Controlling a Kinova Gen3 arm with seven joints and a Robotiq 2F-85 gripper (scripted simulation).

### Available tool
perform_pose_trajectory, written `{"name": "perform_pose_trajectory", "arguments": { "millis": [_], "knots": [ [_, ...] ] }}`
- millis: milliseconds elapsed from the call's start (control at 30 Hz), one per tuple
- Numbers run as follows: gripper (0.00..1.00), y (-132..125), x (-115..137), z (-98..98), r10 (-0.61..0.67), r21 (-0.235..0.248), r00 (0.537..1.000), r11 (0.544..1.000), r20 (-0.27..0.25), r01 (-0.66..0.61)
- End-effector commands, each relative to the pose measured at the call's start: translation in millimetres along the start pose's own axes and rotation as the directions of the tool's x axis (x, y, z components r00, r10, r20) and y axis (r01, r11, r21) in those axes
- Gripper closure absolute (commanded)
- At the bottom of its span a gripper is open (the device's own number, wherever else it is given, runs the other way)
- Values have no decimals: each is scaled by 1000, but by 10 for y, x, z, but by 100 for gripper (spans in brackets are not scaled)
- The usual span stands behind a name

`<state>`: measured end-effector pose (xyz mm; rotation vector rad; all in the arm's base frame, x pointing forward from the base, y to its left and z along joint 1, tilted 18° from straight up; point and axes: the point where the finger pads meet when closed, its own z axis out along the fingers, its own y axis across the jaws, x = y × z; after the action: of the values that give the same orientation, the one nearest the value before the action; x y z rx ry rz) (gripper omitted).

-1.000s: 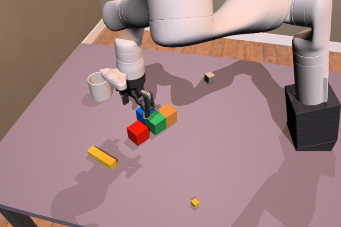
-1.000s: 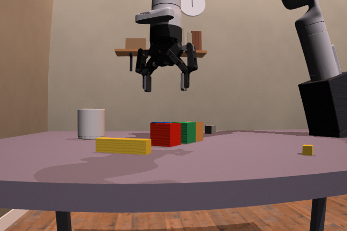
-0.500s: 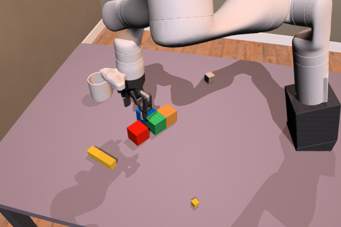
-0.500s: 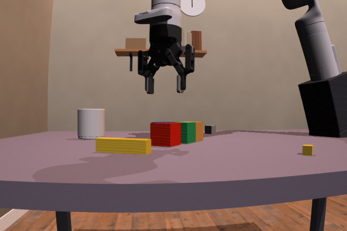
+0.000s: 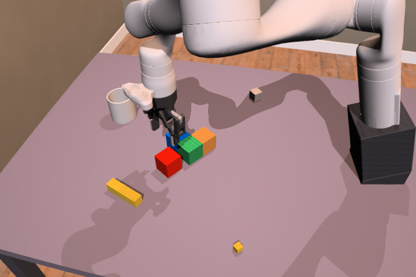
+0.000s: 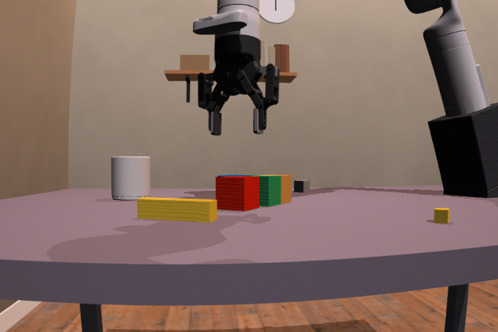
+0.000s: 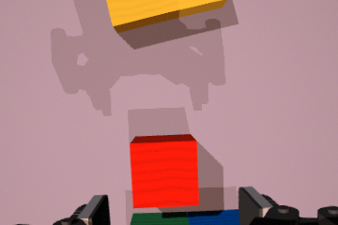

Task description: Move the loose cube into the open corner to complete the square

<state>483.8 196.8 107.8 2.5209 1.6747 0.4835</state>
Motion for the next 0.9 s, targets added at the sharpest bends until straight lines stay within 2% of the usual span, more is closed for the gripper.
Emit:
{"name": "perform_pose_trajectory", "arguments": {
  "millis": [0, 867],
  "knots": [
    [18, -7, 28, -12, 4, 1, 1000, 1000, -2, -4],
    [18, -7, 29, 18, 10, 3, 1000, 1000, -1, -10]
  ]
}}
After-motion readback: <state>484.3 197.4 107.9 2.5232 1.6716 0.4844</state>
